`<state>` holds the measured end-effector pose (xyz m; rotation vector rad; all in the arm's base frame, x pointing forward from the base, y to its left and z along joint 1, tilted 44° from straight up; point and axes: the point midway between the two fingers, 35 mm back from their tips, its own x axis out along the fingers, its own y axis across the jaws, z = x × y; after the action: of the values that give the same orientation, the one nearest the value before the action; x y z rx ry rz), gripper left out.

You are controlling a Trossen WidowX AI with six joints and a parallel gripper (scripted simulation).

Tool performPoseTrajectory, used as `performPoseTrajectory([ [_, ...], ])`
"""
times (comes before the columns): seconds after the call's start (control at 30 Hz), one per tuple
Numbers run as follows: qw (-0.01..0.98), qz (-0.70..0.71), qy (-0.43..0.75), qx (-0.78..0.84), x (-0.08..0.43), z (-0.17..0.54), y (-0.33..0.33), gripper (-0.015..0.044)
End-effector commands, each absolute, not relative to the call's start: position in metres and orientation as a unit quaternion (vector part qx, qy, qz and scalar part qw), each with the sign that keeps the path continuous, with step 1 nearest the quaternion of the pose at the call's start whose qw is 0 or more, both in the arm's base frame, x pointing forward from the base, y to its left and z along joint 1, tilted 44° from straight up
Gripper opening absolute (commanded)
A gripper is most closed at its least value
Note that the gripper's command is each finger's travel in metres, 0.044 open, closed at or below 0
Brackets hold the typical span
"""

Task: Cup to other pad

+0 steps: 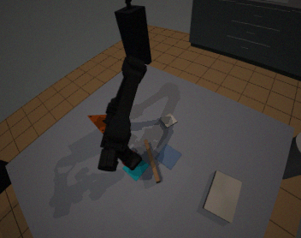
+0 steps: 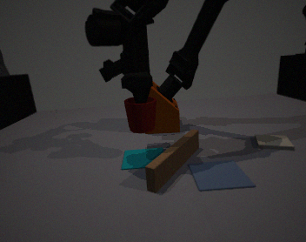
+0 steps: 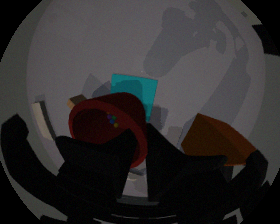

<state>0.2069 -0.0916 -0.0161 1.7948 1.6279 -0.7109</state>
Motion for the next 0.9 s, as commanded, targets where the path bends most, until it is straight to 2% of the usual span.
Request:
performPoseTrajectory([
  [0.0, 0.302, -0.268, 0.615, 0.677, 0.207, -0.021, -0.088, 0.0000],
  [0.87, 0.302, -0.268, 0.615, 0.678, 0.211, -0.051, -0.061, 0.0000],
])
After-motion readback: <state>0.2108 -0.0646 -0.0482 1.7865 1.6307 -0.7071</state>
